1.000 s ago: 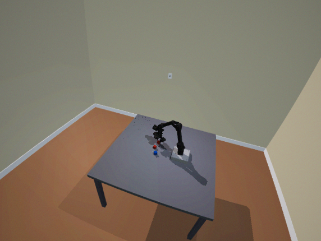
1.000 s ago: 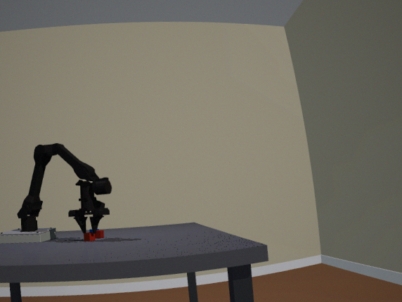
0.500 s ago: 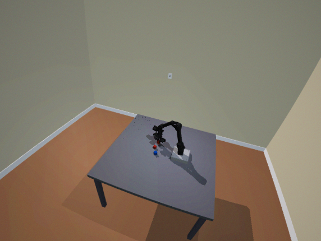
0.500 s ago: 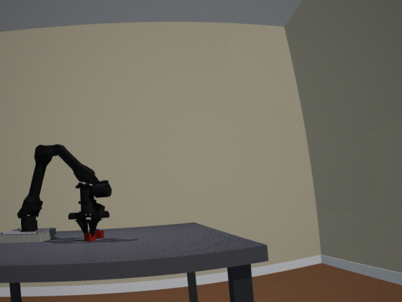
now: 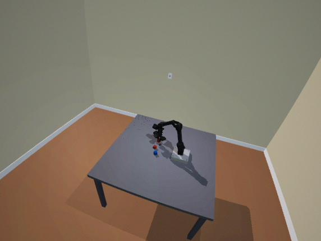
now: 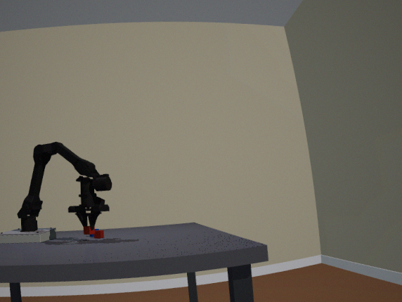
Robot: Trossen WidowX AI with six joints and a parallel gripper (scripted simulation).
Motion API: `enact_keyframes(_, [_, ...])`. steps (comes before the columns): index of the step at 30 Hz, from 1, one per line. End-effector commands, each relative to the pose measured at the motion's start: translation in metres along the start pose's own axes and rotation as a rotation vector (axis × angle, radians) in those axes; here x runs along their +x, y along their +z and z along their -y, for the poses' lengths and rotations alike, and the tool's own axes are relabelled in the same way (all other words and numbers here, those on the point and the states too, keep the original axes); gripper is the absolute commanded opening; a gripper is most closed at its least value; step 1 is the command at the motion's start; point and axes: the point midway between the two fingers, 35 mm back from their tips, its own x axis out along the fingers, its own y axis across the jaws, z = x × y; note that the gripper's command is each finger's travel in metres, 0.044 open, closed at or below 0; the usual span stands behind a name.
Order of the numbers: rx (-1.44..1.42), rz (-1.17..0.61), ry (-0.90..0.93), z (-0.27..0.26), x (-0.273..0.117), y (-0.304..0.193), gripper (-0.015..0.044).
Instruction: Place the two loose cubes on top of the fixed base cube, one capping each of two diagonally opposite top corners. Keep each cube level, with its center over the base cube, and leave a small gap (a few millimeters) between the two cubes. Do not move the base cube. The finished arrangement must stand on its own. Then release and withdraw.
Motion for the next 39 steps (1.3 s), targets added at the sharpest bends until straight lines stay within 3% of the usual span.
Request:
enact_keyframes(1, [0.001, 0.006, -0.013, 0.004, -0.015, 0.001, 0.0105])
enact_keyframes(22, [0.001, 0.006, -0.012, -0.001, -0.08, 0.0, 0.0105])
enact_keyframes(39, [-0.068, 0.01, -0.01, -0.019, -0.071, 0.039, 0.0105])
